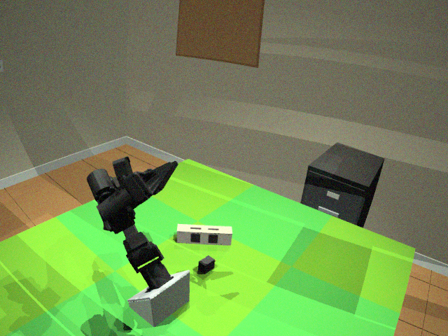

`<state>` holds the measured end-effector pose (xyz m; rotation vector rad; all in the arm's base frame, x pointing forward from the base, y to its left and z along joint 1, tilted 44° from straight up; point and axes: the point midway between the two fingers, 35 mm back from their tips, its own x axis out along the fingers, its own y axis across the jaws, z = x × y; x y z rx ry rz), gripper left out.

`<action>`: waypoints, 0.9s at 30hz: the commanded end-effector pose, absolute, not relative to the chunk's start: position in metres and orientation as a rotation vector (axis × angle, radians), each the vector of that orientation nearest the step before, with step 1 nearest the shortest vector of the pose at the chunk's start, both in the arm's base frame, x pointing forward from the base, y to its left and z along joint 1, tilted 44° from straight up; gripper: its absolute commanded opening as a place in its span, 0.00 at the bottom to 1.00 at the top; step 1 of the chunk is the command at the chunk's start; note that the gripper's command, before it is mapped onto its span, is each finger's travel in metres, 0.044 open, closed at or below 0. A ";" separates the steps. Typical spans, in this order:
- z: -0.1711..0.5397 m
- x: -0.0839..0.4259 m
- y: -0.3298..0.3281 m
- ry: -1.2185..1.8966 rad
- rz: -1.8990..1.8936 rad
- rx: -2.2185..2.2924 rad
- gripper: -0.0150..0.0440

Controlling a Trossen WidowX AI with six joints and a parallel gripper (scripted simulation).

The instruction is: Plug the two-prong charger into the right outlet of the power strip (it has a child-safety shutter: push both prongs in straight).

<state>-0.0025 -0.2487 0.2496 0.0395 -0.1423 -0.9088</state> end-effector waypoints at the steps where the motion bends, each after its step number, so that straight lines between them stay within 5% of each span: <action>1: 0.249 0.003 -0.258 -0.157 -0.890 0.087 1.00; 27: 0.208 0.062 -0.294 -0.085 -0.725 0.377 1.00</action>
